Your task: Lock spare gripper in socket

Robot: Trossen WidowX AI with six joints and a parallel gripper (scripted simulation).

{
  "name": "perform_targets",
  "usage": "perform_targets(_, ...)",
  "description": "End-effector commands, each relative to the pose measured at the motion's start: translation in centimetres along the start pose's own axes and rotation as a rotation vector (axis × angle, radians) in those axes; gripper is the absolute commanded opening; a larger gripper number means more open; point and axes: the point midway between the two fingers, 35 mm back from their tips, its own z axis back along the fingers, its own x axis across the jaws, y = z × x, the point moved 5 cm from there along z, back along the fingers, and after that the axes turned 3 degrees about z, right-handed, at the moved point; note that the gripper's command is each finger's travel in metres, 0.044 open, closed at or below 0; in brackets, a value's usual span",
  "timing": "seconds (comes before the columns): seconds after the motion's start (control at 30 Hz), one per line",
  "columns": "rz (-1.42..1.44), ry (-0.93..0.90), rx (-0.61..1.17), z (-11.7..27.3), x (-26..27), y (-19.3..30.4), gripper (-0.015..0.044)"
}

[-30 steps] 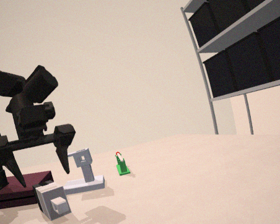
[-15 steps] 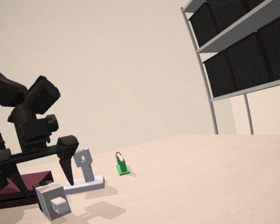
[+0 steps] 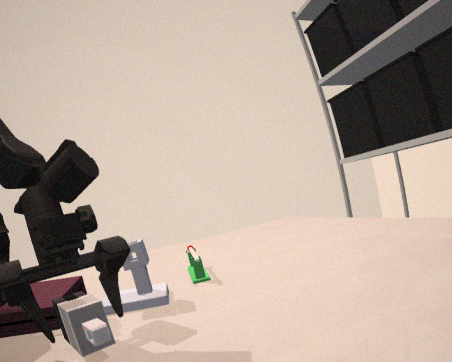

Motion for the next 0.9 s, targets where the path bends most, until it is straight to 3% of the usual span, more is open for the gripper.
perform_targets(0.0,0.009,0.004,0.015,-0.51,-0.11,0.60,0.0440)
perform_targets(0.23,0.009,0.004,0.015,-0.51,-0.11,0.60,0.0440)
perform_targets(0.53,0.009,0.004,0.015,-0.51,-0.11,0.60,0.0204)
perform_targets(0.8,0.009,0.004,0.015,-0.51,-0.11,0.60,0.0150)
perform_targets(0.87,0.009,0.004,0.015,-0.47,-0.10,0.56,0.0098)
